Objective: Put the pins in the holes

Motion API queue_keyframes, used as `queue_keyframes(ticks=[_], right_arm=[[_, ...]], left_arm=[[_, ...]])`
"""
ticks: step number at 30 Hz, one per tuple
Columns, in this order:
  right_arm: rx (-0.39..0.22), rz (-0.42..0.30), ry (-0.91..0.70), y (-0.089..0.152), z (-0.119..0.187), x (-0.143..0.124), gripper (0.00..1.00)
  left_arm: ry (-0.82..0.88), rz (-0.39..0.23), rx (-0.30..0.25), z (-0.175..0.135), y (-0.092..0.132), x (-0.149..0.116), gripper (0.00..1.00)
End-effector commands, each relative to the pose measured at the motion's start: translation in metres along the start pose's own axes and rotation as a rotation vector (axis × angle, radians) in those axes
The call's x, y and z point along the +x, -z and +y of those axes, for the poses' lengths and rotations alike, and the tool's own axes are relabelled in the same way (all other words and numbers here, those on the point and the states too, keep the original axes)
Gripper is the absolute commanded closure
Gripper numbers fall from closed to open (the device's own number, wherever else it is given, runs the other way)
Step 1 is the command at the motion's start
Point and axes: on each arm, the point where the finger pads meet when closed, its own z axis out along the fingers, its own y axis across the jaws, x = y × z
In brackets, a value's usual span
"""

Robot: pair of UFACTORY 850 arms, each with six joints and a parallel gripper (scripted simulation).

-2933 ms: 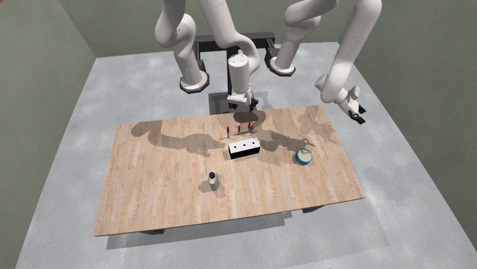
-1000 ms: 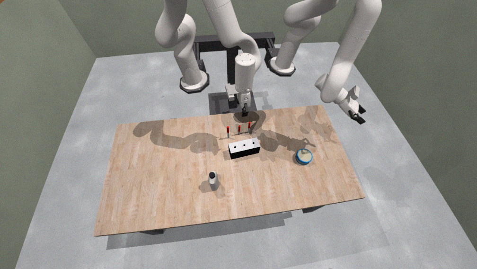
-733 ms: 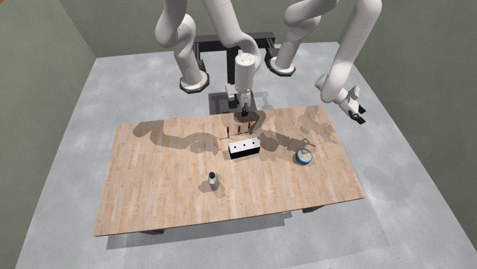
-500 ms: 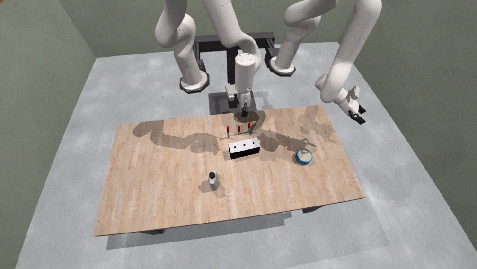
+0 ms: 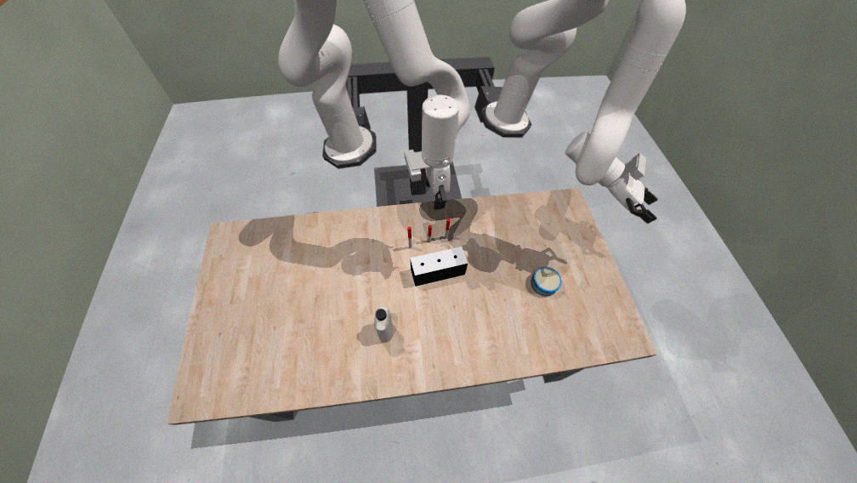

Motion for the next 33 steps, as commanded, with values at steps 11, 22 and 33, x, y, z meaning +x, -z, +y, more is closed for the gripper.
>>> queue_keyframes(ticks=[11, 22, 33], right_arm=[[0.002, -0.001, 0.0, 0.001, -0.001, 0.0, 0.0], [0.001, 0.0, -0.001, -0.014, 0.021, 0.047, 0.0], [0.001, 0.0, 0.0, -0.023, 0.034, 0.076, 0.0]], left_arm=[[0.001, 0.002, -0.001, 0.001, 0.0, 0.001, 0.0], [0.001, 0.002, -0.001, 0.001, 0.0, 0.001, 0.0], [0.001, 0.002, -0.001, 0.001, 0.0, 0.001, 0.0]])
